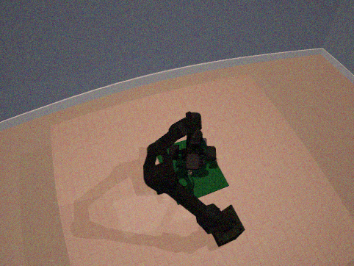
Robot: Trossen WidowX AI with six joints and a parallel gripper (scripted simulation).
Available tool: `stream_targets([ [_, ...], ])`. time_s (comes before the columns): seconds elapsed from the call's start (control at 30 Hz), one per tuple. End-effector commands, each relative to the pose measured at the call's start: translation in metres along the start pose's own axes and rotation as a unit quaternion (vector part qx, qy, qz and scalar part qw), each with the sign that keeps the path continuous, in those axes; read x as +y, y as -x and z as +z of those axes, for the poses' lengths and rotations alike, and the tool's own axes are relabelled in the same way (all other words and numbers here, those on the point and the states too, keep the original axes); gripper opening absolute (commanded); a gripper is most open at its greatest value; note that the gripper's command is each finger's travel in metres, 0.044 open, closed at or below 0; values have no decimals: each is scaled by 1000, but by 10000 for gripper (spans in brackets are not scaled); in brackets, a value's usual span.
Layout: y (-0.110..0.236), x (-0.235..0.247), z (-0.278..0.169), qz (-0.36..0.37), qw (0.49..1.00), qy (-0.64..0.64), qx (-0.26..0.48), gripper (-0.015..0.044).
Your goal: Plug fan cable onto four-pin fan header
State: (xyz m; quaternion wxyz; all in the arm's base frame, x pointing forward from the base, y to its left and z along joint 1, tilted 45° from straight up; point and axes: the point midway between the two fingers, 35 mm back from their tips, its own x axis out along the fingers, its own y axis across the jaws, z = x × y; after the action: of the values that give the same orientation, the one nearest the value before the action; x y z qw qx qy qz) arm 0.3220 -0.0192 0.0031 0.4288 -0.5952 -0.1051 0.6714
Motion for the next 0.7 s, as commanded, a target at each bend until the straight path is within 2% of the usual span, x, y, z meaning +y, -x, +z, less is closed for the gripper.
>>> stream_targets([
  [0.0, 0, -1, 0, -2, 999, -41, 0, 0],
  [0.17, 0, -1, -1, -1, 967, -256, -1, 0],
  [0.33, 0, -1, -2, -1, 874, -486, -1, 0],
  [0.5, 1, -1, -3, -1, 728, -685, -1, 0],
  [0.67, 1, -1, -4, -1, 538, -843, -1, 0],
])
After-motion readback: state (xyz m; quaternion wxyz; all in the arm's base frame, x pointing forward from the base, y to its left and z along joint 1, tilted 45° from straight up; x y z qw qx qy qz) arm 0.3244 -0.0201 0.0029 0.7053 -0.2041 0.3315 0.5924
